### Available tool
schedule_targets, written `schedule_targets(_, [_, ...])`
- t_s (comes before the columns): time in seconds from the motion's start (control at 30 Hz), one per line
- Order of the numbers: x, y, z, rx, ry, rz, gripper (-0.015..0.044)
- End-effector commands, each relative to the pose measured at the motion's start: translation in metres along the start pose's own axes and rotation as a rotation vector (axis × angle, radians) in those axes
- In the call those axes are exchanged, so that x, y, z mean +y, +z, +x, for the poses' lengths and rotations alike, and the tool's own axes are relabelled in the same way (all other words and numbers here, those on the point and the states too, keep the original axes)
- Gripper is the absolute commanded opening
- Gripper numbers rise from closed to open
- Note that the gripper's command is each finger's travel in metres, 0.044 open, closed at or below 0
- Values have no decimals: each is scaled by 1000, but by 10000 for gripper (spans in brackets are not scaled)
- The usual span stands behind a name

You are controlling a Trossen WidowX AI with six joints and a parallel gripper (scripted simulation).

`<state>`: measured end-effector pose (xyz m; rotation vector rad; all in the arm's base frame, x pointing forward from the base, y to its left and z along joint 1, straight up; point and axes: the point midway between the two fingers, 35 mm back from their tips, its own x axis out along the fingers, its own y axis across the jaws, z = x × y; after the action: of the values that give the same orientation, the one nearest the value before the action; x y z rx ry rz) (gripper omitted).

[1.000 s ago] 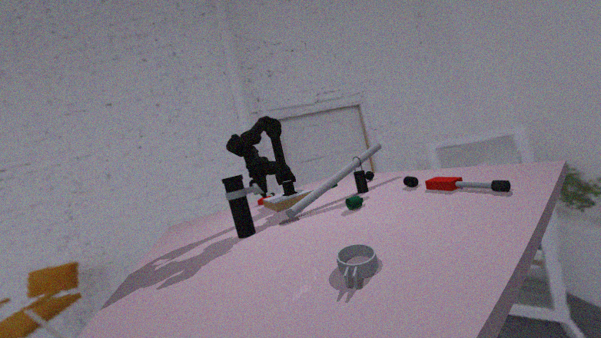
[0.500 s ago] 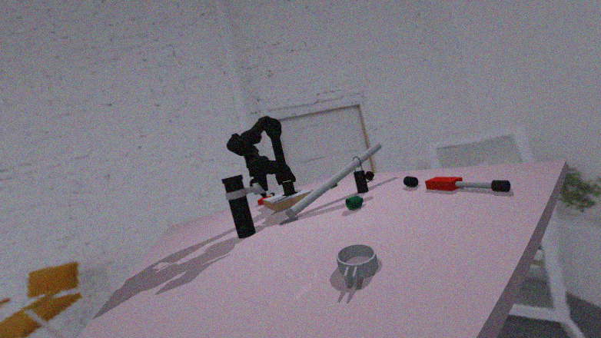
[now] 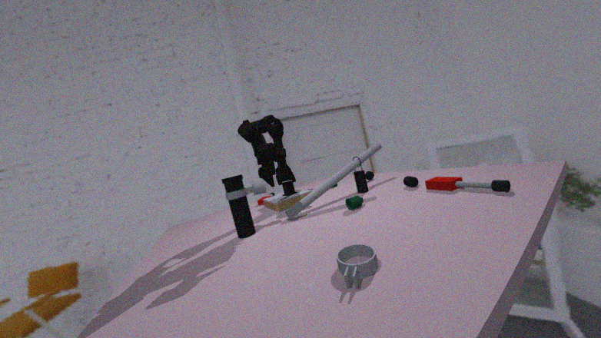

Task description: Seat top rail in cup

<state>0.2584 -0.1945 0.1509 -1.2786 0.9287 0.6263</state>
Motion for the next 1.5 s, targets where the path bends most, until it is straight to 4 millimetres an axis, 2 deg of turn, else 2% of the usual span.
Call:
schedule_targets(0.0, [-8,18,-9,2,6,185,440])
schedule_targets(0.23, [-20,60,-35,22,12,718,440])
schedule_targets(0.5, [-22,104,-71,36,-13,1330,440])
schedule_targets(0.67, [-20,120,-88,33,-29,1583,440])
schedule_targets(1.23, [-20,121,-87,37,-25,1579,440])
schedule_targets(1.33, [-18,123,-78,66,21,1430,440])
schedule_targets(1.47, [-11,130,-54,110,147,1041,440])
